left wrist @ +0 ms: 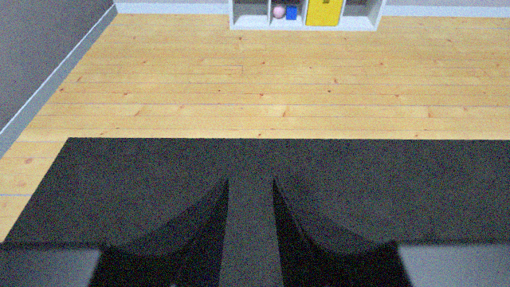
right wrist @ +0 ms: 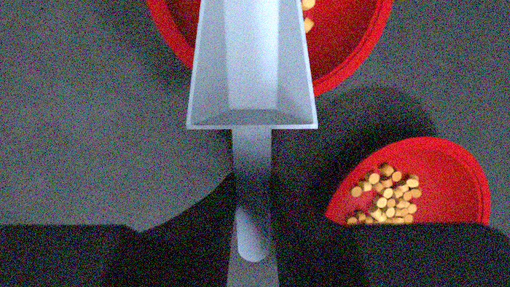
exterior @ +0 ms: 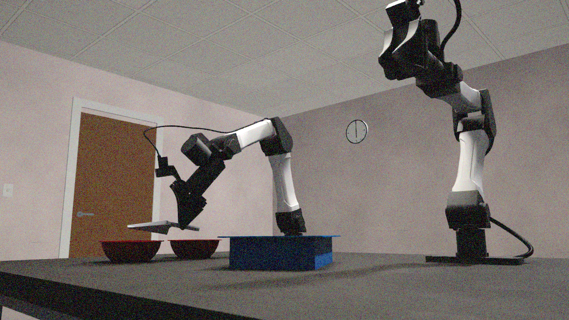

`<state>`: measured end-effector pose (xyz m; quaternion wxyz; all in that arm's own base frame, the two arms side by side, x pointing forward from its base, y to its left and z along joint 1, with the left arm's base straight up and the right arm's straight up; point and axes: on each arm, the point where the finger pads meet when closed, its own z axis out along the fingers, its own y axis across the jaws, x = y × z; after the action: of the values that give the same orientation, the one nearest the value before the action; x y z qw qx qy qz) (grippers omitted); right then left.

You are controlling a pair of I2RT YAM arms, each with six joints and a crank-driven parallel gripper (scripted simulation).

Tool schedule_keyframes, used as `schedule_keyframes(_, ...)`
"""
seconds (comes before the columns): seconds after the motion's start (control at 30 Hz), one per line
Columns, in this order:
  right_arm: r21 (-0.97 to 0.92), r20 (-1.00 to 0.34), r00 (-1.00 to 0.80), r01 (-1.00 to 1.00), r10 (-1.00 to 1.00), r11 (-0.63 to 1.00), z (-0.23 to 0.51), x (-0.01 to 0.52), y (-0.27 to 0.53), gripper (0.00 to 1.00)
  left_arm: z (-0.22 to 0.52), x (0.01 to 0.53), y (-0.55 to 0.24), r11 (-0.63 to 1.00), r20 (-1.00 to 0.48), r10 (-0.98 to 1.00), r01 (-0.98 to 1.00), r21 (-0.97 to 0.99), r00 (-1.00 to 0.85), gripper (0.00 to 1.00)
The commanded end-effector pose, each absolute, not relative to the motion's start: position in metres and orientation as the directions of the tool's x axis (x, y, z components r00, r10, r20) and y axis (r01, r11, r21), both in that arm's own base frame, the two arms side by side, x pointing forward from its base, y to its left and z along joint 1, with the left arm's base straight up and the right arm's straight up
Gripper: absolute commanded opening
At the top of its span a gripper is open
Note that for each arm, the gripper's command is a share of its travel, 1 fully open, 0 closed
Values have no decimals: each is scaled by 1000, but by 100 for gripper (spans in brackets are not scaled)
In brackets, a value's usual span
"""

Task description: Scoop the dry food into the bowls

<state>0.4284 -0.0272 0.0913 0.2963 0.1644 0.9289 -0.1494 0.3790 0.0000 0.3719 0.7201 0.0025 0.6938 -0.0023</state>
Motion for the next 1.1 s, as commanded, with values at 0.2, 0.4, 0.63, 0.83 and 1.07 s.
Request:
schedule_keyframes(0.2, -107, -559, -825, 174, 86, 979, 109, 374, 5, 0, 400, 378, 0, 1000, -994, -3, 4, -3, 108, 27)
schedule_keyframes(0.4, -66, -522, -853, 42, 2, 997, 103, 332, 20, 0, 400, 378, 0, 1000, -994, -3, 4, -3, 108, 27)
schedule_keyframes(0.63, -26, -507, -860, -61, -66, 998, 98, 299, 31, 0, 400, 378, 0, 1000, -994, -3, 4, -3, 108, 27)
schedule_keyframes(0.83, 25, -484, -862, -187, -151, 982, 86, 257, 44, 0, 400, 378, 0, 1000, -994, -3, 4, -3, 108, 27)
schedule_keyframes(1.07, 26, -518, -843, -183, -144, 983, 88, 258, 42, 0, 400, 378, 0, 1000, -994, -3, 4, -3, 108, 27)
